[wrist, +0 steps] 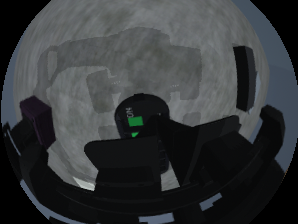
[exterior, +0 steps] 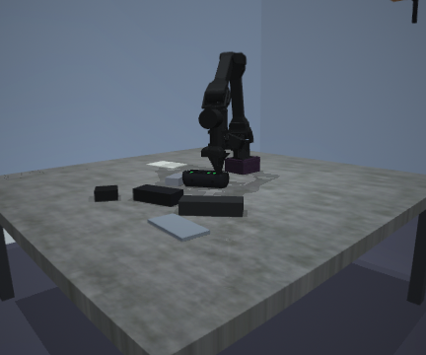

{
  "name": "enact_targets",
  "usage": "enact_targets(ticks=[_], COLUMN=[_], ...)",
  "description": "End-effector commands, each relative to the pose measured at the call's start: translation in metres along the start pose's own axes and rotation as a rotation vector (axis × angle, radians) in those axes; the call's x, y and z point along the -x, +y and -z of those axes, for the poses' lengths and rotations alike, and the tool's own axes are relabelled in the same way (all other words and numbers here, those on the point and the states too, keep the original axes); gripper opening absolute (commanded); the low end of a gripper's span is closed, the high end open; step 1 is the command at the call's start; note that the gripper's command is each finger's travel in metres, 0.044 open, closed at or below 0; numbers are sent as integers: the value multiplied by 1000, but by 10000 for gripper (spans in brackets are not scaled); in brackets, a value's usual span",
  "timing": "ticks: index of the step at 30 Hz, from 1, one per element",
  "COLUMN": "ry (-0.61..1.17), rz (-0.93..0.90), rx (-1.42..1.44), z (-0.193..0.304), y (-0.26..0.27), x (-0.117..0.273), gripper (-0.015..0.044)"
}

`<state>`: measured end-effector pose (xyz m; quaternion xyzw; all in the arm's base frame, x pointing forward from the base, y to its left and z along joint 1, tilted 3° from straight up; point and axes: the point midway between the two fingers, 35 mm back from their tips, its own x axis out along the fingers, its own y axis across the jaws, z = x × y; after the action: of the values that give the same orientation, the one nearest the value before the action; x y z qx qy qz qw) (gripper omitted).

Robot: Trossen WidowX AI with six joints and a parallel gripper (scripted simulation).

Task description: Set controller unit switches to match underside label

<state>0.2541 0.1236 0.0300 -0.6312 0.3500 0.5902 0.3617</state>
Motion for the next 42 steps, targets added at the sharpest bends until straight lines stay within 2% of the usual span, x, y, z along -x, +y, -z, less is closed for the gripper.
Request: enact_targets(ticks=[1, 15, 23, 31, 42], ry=[4, 4, 3, 5, 5], rz=[-12, -12, -12, -13, -13], rx=[-1, -1, -1, 0, -1], z=[1, 1, 0, 19, 19], y=[4, 4, 3, 24, 24], x=[-3, -5, 42, 42, 35], gripper=[0, 0, 0, 0, 0])
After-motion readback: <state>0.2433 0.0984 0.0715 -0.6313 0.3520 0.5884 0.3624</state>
